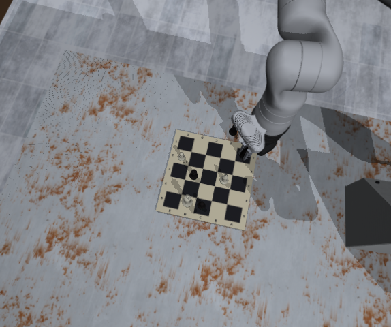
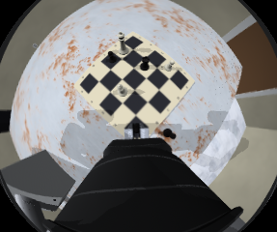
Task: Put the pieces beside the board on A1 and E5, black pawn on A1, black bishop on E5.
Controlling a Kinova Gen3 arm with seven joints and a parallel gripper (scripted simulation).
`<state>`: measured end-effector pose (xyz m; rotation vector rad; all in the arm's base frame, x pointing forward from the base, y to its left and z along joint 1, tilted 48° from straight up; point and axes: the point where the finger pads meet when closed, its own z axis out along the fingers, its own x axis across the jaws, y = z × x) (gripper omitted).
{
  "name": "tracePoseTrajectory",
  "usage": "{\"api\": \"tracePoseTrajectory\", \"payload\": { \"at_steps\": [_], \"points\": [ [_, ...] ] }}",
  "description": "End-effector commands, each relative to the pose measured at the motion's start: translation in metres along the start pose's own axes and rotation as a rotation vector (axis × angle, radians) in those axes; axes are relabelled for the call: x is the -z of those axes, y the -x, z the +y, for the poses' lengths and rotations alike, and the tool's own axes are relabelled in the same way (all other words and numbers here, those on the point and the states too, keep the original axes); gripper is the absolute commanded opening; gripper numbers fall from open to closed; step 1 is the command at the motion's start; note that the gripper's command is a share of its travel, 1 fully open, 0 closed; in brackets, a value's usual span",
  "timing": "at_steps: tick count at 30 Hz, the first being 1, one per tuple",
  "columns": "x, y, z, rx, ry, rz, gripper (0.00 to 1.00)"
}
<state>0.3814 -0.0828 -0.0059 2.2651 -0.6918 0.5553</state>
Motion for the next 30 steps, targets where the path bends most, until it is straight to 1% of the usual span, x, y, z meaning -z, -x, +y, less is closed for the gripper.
{"api": "tracePoseTrajectory", "payload": {
  "at_steps": [1, 30],
  "points": [
    [0.0004, -0.0002, -0.0004, 0.000, -0.001, 0.001, 0.00],
    [-0.0032, -0.0003, -0.0004, 0.000, -0.001, 0.001, 0.00]
  ]
}}
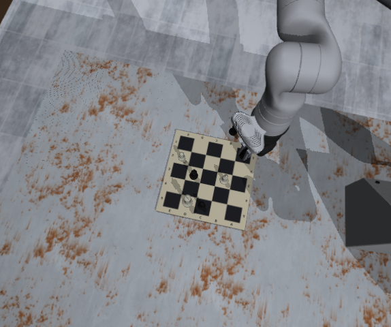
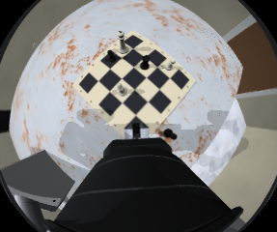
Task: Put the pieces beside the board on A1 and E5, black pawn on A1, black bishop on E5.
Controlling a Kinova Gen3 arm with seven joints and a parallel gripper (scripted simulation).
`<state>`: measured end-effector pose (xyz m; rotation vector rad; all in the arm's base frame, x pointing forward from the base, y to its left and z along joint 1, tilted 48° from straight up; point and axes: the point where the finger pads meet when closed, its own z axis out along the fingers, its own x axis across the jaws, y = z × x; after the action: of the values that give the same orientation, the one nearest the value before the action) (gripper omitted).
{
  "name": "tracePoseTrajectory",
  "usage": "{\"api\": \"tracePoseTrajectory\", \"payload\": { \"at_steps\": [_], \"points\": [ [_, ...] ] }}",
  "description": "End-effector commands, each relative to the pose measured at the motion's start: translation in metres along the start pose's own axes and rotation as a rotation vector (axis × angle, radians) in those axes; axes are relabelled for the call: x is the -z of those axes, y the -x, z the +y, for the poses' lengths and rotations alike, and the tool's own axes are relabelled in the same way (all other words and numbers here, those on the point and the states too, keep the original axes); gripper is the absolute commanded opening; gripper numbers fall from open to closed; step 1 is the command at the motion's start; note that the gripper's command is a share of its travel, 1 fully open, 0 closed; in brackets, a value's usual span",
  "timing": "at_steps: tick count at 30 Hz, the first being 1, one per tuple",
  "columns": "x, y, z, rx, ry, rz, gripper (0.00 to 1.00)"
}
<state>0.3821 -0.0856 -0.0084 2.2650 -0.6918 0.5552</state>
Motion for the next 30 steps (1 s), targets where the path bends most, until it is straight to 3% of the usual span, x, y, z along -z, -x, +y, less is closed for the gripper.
{"api": "tracePoseTrajectory", "payload": {
  "at_steps": [1, 26, 27, 29, 30],
  "points": [
    [0.0006, -0.0003, -0.0005, 0.000, -0.001, 0.001, 0.00],
    [0.0006, -0.0003, -0.0005, 0.000, -0.001, 0.001, 0.00],
    [0.0006, -0.0003, -0.0005, 0.000, -0.001, 0.001, 0.14],
    [0.0006, -0.0003, -0.0005, 0.000, -0.001, 0.001, 0.14],
    [0.0006, -0.0003, -0.0005, 0.000, -0.001, 0.001, 0.27]
  ]
}}
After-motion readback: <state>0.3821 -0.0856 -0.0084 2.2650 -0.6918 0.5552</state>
